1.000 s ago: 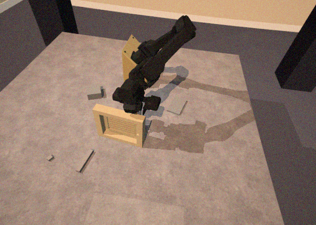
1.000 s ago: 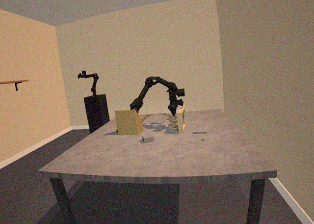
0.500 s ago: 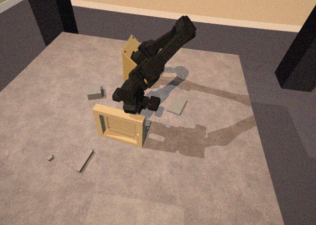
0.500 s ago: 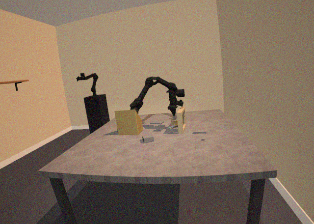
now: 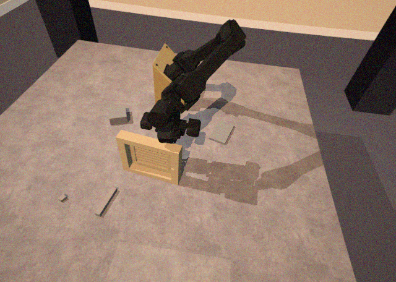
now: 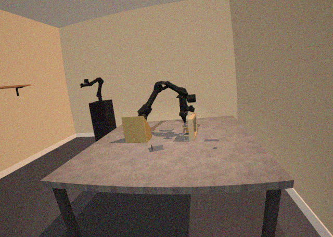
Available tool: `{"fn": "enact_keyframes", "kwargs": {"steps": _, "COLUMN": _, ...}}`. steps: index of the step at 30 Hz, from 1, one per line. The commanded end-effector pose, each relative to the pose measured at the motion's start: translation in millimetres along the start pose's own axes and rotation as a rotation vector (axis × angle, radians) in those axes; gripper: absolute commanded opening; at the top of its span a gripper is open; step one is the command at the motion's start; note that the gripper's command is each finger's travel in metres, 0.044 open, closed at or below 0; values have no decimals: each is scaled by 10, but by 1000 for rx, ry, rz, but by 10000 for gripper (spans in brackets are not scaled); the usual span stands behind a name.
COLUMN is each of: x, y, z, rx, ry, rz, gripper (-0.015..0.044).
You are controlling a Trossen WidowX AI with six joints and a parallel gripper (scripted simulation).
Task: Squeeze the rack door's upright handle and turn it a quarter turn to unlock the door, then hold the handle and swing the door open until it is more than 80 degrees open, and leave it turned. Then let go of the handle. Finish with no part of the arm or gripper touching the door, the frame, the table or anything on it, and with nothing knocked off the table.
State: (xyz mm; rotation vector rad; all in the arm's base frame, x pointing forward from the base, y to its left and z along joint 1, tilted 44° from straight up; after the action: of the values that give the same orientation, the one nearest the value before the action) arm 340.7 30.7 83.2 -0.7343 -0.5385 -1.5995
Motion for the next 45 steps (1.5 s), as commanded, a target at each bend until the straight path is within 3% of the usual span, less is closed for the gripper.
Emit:
{"fn": "enact_keyframes", "kwargs": {"steps": 1, "x": -25, "y": -17, "z": -4, "rx": 176, "ry": 6, "rz": 8, "gripper": 11}}
{"fn": "enact_keyframes", "kwargs": {"steps": 33, "x": -26, "y": -17, "z": -4, "rx": 1744, "ry": 11, "rz": 1, "gripper": 11}}
{"fn": "enact_keyframes", "kwargs": {"steps": 45, "x": -26, "y": -17, "z": -4, "rx": 1777, "ry": 11, "rz": 1, "gripper": 11}}
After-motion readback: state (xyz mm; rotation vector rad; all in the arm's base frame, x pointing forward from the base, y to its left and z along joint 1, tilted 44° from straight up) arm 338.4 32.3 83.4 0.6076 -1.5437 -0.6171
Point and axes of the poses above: the point midway between the two fingers, 35 mm back from their tips, its own x axis back along the fingers, its own z axis across the jaws, y = z × x, the point moved 3 cm from there along x, back along the fingers, and after that the axes turned 10 degrees about -x, right-handed, at the moved point
